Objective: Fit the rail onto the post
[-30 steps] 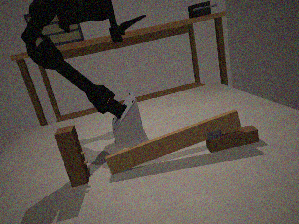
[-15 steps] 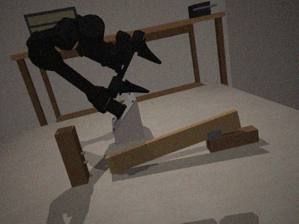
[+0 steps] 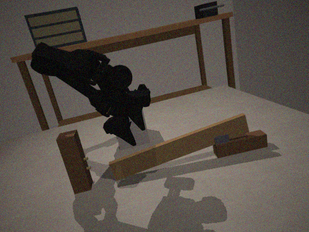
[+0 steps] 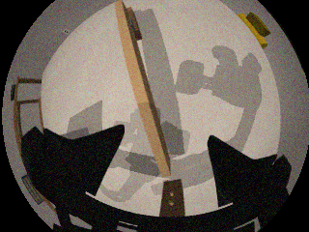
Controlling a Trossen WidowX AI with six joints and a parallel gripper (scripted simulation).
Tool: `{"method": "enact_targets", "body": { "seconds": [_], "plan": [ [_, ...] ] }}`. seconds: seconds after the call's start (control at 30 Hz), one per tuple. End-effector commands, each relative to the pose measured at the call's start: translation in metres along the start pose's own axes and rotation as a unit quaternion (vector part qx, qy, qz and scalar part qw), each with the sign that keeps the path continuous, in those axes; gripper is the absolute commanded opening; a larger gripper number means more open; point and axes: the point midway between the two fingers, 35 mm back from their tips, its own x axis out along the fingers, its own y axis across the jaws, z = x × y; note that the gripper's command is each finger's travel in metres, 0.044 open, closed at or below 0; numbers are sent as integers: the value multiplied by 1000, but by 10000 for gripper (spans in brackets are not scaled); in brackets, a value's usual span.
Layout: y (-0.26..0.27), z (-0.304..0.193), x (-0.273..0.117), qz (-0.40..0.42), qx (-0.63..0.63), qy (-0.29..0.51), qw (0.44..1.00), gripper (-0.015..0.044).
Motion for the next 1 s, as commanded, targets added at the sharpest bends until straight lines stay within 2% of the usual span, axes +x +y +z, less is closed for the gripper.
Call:
{"method": "enact_targets", "body": {
  "seconds": [0.0, 0.5, 0.97],
  "plan": [
    [9, -55, 29, -1, -189, 137, 972, 440],
    [9, -53, 30, -1, -189, 137, 972, 440],
    [7, -57, 51, -1, -189, 136, 972, 440]
  ]
}}
